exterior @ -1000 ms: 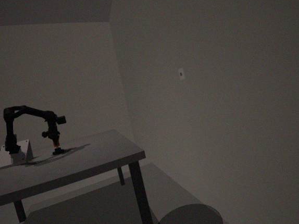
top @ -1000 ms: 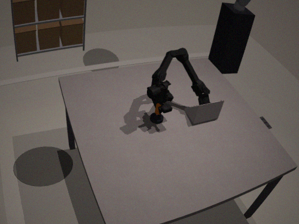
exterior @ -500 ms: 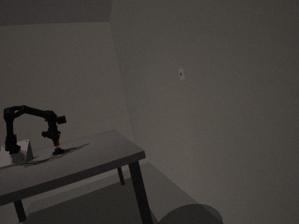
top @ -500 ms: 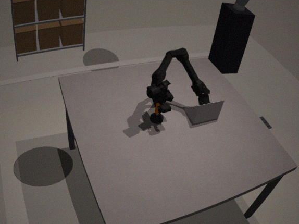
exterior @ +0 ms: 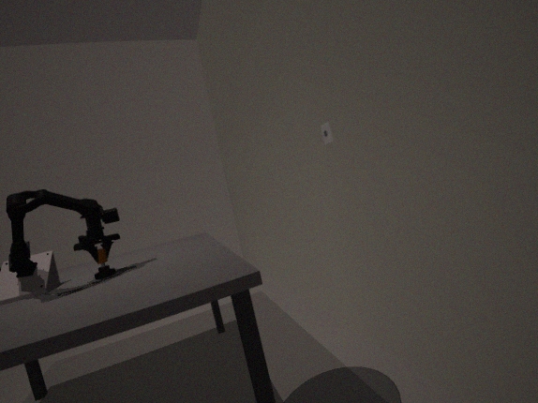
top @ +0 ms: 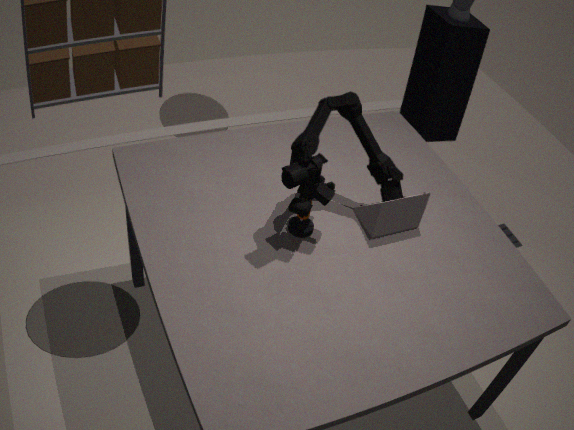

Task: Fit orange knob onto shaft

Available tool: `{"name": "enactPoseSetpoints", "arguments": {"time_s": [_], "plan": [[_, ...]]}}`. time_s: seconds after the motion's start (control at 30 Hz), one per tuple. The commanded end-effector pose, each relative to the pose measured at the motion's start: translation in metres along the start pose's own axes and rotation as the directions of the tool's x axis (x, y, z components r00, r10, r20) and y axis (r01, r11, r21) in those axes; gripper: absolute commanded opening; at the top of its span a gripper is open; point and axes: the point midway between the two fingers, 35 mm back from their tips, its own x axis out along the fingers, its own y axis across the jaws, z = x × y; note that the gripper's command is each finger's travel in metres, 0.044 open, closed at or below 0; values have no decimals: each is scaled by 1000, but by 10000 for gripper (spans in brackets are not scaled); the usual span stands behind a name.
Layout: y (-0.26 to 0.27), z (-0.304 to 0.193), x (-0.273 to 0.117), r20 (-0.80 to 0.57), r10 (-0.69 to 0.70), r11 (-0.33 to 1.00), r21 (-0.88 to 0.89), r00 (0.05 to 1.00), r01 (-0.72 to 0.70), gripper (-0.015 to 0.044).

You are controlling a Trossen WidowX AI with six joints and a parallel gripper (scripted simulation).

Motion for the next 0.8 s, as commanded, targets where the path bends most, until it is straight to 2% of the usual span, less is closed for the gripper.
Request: {"name": "enactPoseSetpoints", "arguments": {"time_s": [0.0,0.27,0.43,0.77], "plan": [[-1,2,2,-1,-3,910,414,1000,3,0],[-1,2,1,-1,-3,592,806,1000,3,0],[-1,0,-2,-1,-3,345,938,1000,2,0],[-2,-1,-3,-1,-3,335,942,1000,2,0]]}}
